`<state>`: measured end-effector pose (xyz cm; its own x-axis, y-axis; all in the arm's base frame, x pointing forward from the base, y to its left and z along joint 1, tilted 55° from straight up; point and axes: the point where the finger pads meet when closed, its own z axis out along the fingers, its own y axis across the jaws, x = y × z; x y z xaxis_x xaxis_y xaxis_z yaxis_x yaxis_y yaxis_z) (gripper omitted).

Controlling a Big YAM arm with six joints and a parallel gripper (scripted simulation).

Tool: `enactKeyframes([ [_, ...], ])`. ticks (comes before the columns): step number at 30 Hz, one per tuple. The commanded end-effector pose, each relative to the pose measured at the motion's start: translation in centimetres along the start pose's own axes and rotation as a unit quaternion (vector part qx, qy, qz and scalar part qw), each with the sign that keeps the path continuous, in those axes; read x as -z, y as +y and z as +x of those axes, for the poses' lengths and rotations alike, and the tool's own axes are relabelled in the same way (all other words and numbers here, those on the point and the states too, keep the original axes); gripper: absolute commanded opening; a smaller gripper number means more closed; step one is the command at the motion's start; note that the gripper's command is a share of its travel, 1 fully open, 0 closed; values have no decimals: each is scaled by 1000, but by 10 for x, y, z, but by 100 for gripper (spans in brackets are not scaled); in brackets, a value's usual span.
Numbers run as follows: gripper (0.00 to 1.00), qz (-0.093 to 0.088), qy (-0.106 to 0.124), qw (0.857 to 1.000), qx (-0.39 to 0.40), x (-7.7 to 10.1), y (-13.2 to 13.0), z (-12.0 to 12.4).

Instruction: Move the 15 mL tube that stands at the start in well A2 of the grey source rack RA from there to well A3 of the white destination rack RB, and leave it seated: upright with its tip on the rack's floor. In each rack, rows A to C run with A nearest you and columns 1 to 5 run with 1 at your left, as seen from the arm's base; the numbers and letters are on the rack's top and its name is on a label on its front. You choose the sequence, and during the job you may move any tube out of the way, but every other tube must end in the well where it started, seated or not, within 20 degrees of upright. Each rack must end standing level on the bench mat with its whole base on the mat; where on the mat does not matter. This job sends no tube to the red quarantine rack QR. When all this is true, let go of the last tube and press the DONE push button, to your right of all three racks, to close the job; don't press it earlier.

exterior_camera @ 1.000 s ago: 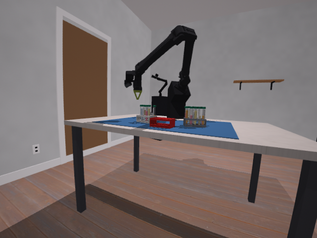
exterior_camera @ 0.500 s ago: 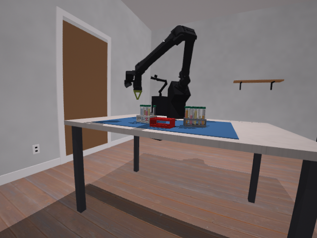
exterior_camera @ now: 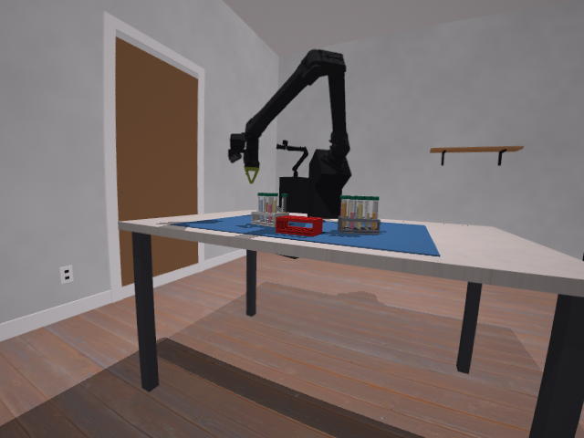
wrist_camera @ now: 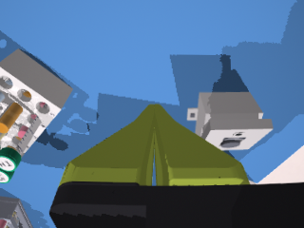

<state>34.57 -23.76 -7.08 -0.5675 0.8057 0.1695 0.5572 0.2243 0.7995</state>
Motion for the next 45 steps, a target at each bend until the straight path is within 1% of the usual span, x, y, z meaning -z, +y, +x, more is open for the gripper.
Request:
enactKeyframes([
  [1, 0, -1, -11, 1000, 13, 10, -5, -14],
  [2, 0, 1, 1, 1000, 22, 0, -2, -11],
  [3, 0, -1, -11, 1000, 14, 10, -13, -16],
  [7, 0, -1, -12, 1000, 13, 11, -27, -20],
  [8, 0, -1, -10, 1000, 10, 9, -28, -16],
  [9, 0, -1, -1, 1000, 5, 4, -29, -6],
  [10, 0, 2, 13, 1000, 14, -7, -23, -1],
  [12, 0, 1, 2, 1000, 28, -1, -14, -10],
  [13, 0, -1, -10, 1000, 13, 9, -31, -17],
  [14, 0, 0, -12, 1000, 13, 11, -35, -20],
  [16, 0, 0, -11, 1000, 13, 10, -44, -19],
  [18, 0, 0, -11, 1000, 13, 10, -44, -19],
  [19, 0, -2, -3, 1000, 1, 6, -51, -6],
  [20, 0, -1, -4, 1000, 3, 7, -55, -8],
  [22, 0, 0, -12, 1000, 13, 11, -60, -21],
  [33, 0, 0, -12, 1000, 14, 11, -105, -23],
  [35, 0, 0, -12, 1000, 14, 11, -105, -23],
  [36, 0, 2, 5, 1000, 21, -3, -101, -16],
  [38, 0, 2, 4, 1000, 22, -2, -102, -17],
  [39, 0, 3, -9, 999, 31, 6, -97, -12],
  [42, 0, 2, -18, 1000, 24, 13, -102, 1],
  [45, 0, 2, -17, 1000, 24, 12, -102, 15],
])
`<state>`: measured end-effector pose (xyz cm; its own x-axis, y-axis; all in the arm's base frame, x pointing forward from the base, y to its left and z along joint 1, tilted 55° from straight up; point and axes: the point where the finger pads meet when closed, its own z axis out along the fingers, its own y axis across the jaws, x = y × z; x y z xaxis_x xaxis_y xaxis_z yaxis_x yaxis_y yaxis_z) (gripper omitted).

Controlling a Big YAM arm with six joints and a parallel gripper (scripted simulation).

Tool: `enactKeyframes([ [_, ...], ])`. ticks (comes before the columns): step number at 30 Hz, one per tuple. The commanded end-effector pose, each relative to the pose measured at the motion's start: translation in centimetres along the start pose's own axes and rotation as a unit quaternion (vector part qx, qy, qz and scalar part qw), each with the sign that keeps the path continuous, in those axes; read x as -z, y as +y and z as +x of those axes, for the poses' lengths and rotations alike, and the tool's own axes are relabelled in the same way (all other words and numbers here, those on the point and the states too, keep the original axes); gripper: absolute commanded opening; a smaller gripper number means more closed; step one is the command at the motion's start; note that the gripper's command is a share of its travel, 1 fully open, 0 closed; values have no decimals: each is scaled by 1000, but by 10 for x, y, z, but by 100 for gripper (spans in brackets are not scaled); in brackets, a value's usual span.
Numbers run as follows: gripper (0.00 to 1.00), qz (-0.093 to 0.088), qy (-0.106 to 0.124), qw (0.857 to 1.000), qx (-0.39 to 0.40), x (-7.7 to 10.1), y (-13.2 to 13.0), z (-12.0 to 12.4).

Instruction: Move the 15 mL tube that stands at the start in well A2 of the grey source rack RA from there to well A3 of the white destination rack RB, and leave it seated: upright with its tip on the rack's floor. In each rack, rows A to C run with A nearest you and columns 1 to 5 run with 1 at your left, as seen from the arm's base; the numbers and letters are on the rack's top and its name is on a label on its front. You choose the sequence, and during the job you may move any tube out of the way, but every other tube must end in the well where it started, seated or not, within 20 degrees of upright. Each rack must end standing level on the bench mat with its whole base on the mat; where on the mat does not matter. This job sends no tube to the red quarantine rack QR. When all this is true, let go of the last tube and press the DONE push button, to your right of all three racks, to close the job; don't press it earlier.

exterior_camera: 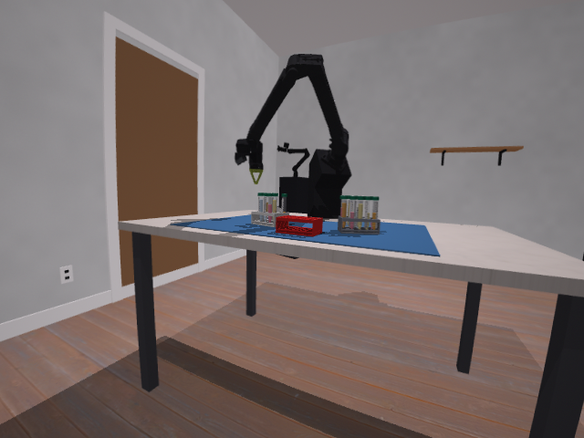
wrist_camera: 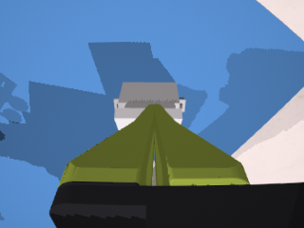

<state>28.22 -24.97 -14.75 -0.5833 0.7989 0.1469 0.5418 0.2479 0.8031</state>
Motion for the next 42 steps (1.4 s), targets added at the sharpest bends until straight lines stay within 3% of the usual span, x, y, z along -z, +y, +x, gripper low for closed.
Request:
enactKeyframes([
  [1, 0, 2, -14, 1000, 12, 8, -1, 8],
  [19, 0, 1, -13, 1000, 4, 5, -1, 78],
  [24, 0, 2, -16, 1000, 9, 7, 3, 88],
  [25, 0, 3, 0, 1000, 17, -3, 8, 96],
  [30, 0, 2, -15, 1000, 9, 6, 5, 111],
  [31, 0, 0, 3, 1000, 3, -7, 6, 119],
  [36, 0, 0, 1, 1000, 5, -19, 5, 107],
  [42, 0, 0, 4, 1000, 1, -29, 6, 111],
])
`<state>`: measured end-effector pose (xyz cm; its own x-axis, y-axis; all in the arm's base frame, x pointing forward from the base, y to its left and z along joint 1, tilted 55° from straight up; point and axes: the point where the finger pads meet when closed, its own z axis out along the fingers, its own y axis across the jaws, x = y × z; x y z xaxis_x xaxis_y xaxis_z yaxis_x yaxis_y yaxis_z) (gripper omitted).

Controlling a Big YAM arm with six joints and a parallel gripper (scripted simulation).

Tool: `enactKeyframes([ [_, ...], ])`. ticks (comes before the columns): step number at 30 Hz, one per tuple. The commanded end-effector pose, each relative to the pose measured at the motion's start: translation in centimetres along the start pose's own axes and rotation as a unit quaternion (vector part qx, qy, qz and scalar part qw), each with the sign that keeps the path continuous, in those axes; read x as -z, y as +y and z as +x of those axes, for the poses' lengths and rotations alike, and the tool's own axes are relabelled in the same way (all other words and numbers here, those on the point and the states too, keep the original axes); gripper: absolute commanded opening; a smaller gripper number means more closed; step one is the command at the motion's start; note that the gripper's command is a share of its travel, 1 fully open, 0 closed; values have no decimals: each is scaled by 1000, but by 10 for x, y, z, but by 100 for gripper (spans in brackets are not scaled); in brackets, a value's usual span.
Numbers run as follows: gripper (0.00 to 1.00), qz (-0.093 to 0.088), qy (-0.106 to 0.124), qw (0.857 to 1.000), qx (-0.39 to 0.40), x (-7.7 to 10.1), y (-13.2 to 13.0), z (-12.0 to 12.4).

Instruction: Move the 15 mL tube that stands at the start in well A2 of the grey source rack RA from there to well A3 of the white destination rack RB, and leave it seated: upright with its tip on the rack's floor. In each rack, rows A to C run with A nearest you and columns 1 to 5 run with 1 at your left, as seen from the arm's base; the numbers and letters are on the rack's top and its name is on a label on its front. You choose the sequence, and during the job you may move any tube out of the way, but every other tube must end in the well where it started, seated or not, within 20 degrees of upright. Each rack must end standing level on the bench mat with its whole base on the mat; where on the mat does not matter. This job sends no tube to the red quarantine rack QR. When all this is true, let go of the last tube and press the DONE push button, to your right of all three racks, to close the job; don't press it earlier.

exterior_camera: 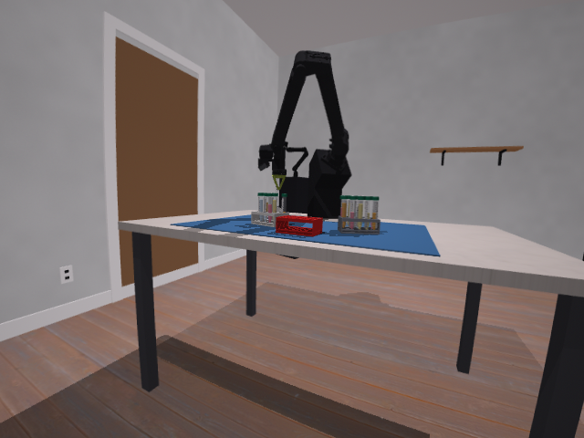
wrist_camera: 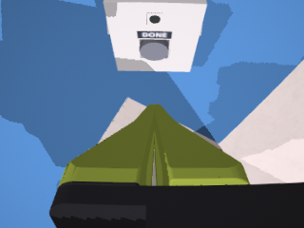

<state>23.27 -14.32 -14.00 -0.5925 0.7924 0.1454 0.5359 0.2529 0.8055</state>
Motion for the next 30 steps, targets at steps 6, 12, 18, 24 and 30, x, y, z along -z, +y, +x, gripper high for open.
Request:
enactKeyframes([
  [6, 0, 0, 3, 1000, -7, -19, 0, 0],
  [12, 0, 0, 3, 1000, -7, -32, 0, -1],
  [18, 0, 0, 3, 1000, -7, -40, 0, -1],
  [24, 0, 1, 4, 1000, -8, -52, 0, 1],
  [30, 0, 1, 3, 1000, -7, -64, 0, -1],
])
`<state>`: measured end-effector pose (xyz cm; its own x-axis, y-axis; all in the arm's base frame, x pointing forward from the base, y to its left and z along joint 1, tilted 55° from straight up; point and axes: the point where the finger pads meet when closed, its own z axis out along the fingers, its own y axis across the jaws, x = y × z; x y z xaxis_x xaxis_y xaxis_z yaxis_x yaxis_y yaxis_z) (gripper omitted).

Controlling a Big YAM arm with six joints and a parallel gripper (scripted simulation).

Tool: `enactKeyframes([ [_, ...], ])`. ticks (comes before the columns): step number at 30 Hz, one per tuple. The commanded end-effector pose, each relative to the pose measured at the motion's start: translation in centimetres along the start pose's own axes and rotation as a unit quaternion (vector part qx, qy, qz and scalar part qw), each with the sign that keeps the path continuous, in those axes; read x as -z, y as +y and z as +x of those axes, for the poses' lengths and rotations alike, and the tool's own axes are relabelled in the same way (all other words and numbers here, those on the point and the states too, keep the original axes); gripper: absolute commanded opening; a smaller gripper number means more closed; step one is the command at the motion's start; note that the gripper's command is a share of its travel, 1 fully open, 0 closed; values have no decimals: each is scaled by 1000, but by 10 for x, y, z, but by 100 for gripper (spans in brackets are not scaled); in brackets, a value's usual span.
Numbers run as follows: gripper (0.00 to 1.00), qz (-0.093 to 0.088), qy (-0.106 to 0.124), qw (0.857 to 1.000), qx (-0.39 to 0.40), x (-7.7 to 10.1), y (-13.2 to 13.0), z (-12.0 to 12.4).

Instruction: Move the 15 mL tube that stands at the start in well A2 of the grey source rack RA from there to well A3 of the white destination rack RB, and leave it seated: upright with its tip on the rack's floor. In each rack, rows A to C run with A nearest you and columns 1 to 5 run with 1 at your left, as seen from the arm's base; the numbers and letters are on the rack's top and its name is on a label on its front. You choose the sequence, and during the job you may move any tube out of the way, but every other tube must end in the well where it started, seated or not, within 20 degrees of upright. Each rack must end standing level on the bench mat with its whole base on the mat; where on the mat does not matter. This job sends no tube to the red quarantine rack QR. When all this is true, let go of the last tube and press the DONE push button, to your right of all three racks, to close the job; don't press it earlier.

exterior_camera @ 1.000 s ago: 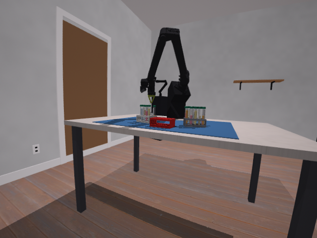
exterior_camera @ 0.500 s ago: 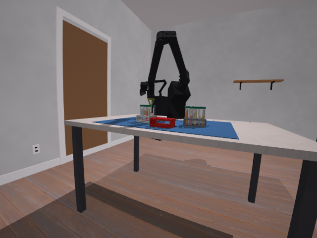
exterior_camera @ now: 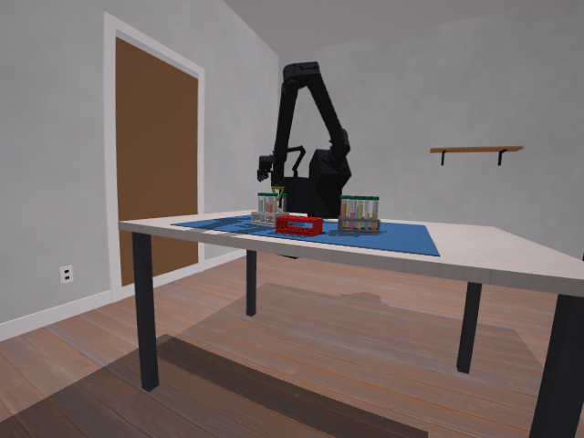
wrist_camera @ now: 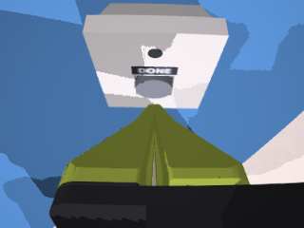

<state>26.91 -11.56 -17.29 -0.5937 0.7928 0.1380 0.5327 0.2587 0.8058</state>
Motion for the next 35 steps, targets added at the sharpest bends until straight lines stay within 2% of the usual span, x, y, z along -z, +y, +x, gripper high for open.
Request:
enactKeyframes([
  [1, 0, 0, 6, 1000, -11, -10, 0, 4],
  [35, 0, 1, 6, 1000, -11, -32, 1, 6],
])
